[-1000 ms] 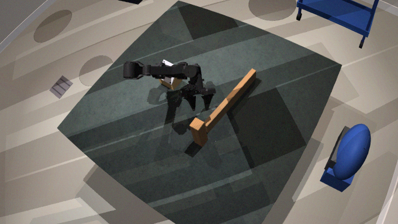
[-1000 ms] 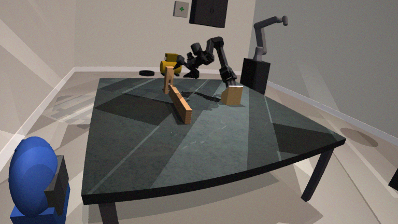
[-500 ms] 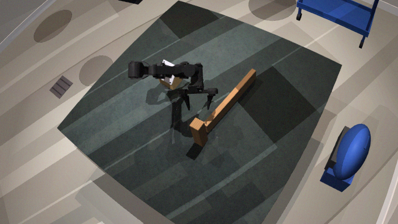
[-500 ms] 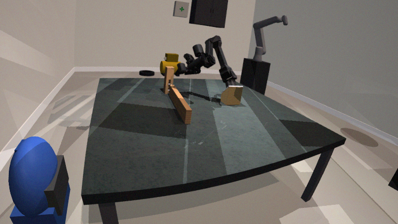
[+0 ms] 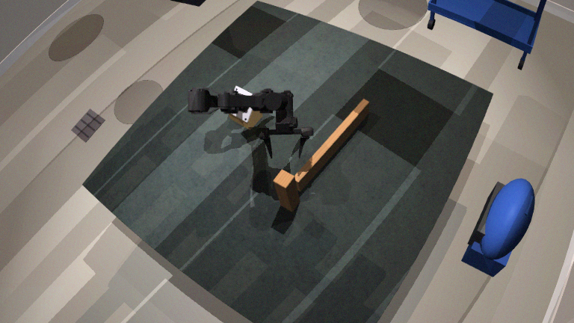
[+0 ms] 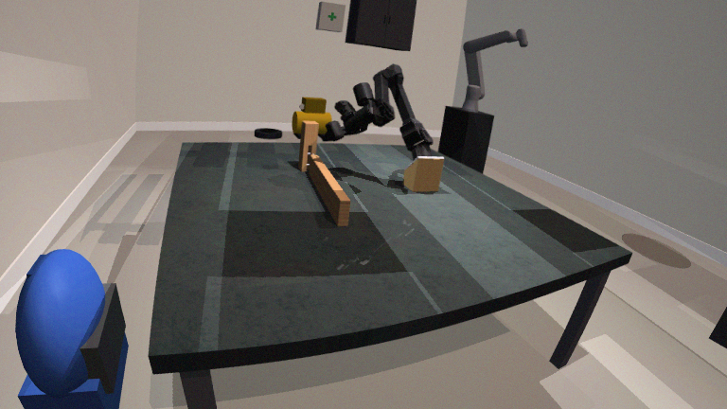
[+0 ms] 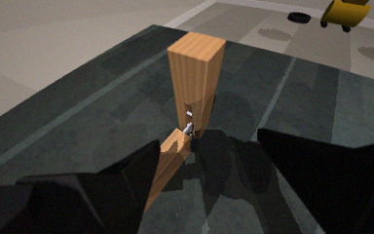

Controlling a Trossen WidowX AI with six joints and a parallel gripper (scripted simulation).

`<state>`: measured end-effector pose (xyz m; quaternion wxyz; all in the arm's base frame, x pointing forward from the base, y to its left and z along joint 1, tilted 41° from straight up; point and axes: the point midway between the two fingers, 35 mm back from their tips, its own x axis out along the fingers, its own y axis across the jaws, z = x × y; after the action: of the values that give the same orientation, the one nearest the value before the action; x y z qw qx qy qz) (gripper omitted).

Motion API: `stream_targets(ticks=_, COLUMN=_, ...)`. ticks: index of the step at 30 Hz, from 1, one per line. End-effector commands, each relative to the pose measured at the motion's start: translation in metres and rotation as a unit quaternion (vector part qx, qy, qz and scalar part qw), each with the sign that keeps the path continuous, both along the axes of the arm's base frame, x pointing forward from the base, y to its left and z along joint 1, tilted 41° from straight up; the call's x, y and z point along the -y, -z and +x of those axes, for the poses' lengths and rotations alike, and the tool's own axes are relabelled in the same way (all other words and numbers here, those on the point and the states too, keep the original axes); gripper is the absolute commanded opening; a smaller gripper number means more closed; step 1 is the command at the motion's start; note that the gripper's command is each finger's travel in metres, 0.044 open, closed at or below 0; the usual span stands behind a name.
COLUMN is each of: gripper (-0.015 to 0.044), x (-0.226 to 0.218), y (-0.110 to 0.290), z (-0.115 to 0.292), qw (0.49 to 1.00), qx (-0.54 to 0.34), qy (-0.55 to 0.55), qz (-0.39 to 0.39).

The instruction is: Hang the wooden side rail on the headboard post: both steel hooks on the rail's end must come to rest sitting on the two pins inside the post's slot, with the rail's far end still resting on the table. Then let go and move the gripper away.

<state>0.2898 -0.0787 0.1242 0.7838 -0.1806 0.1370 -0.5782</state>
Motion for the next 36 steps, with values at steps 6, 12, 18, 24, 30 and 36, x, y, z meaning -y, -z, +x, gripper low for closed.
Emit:
stream_targets(ticks=6, gripper=0.044, x=0.0, y=0.001, z=-0.001, qw=1.0, qx=-0.005, qy=0.003, qz=-0.002)
stream_targets(ticks=12, gripper=0.044, x=0.0, y=0.001, z=-0.001, qw=1.0, qx=-0.005, qy=0.003, qz=-0.002)
stream_targets(ticks=18, gripper=0.044, x=-0.007, y=0.009, z=0.033, qw=0.995, qx=-0.083, qy=-0.055, qz=-0.009)
stream_targets(ticks=24, gripper=0.044, x=-0.014, y=0.022, z=0.078, qw=0.954, qx=-0.278, qy=-0.106, qz=-0.038)
stream_targets(ticks=30, gripper=0.044, x=-0.017, y=0.035, z=0.112, qw=0.847, qx=-0.502, qy=-0.166, qz=-0.053)
stream_targets(ticks=36, gripper=0.044, x=-0.018, y=0.038, z=0.125, qw=0.721, qx=-0.654, qy=-0.222, qz=-0.047)
